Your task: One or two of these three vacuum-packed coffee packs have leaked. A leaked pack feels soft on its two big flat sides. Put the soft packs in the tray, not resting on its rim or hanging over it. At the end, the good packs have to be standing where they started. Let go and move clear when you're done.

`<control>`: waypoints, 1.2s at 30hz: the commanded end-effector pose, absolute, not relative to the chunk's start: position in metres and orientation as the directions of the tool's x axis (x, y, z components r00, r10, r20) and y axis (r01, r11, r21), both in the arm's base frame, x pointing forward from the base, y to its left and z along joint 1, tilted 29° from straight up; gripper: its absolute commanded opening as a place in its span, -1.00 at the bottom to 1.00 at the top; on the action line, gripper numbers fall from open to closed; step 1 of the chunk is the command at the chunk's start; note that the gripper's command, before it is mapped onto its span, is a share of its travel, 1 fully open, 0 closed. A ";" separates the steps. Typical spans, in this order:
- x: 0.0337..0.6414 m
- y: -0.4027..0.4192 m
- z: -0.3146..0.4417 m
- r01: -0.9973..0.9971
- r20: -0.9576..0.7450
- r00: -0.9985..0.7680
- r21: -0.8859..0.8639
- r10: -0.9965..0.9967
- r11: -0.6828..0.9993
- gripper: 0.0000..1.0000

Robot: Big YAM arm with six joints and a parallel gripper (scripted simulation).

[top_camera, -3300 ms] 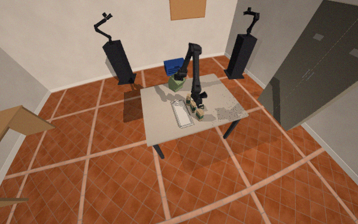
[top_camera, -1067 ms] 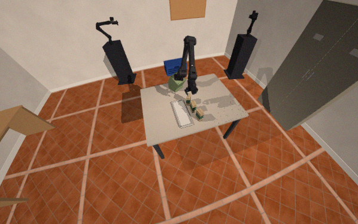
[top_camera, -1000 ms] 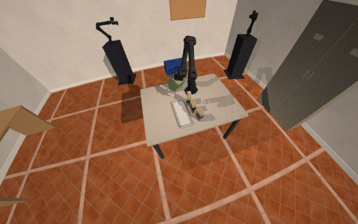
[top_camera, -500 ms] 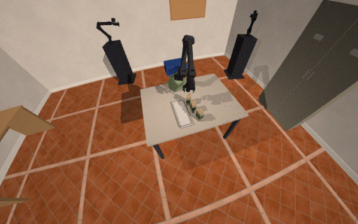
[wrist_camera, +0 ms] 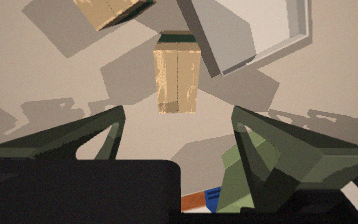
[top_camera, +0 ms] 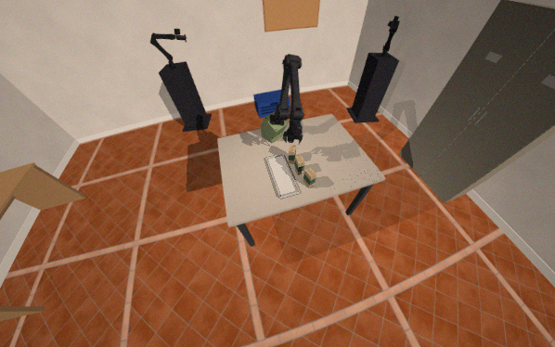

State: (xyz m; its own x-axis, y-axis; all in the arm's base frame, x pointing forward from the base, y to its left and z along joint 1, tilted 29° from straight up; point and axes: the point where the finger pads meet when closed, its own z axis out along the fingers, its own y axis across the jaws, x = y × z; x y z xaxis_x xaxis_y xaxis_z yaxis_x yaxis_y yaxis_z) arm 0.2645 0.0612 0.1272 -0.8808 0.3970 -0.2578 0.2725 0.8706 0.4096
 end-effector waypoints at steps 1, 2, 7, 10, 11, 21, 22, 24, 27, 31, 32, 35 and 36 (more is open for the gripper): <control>0.273 0.063 0.137 0.271 -0.272 -0.873 0.420 0.405 0.866 1.00; 0.273 0.063 0.137 0.271 -0.272 -0.873 0.420 0.405 0.866 1.00; 0.273 0.063 0.137 0.271 -0.272 -0.873 0.420 0.405 0.866 0.54; 0.273 0.063 0.137 0.271 -0.272 -0.873 0.420 0.405 0.866 0.54; 0.273 0.063 0.137 0.271 -0.272 -0.873 0.420 0.405 0.866 0.54; 0.273 0.064 0.136 0.271 -0.271 -0.873 0.420 0.405 0.866 0.54; 0.272 0.064 0.132 0.272 -0.266 -0.875 0.419 0.404 0.866 0.54; 0.268 0.067 0.121 0.274 -0.247 -0.883 0.419 0.400 0.865 0.54; 0.272 0.069 0.111 0.277 -0.249 -0.882 0.415 0.401 0.867 0.54; 0.278 0.075 0.096 0.277 -0.249 -0.882 0.414 0.401 0.867 0.54; 0.279 0.076 0.093 0.277 -0.249 -0.882 0.414 0.401 0.867 0.54; 0.290 0.079 0.101 0.267 -0.269 -0.875 0.424 0.402 0.865 0.54; 0.290 0.079 0.101 0.267 -0.269 -0.875 0.424 0.402 0.865 0.54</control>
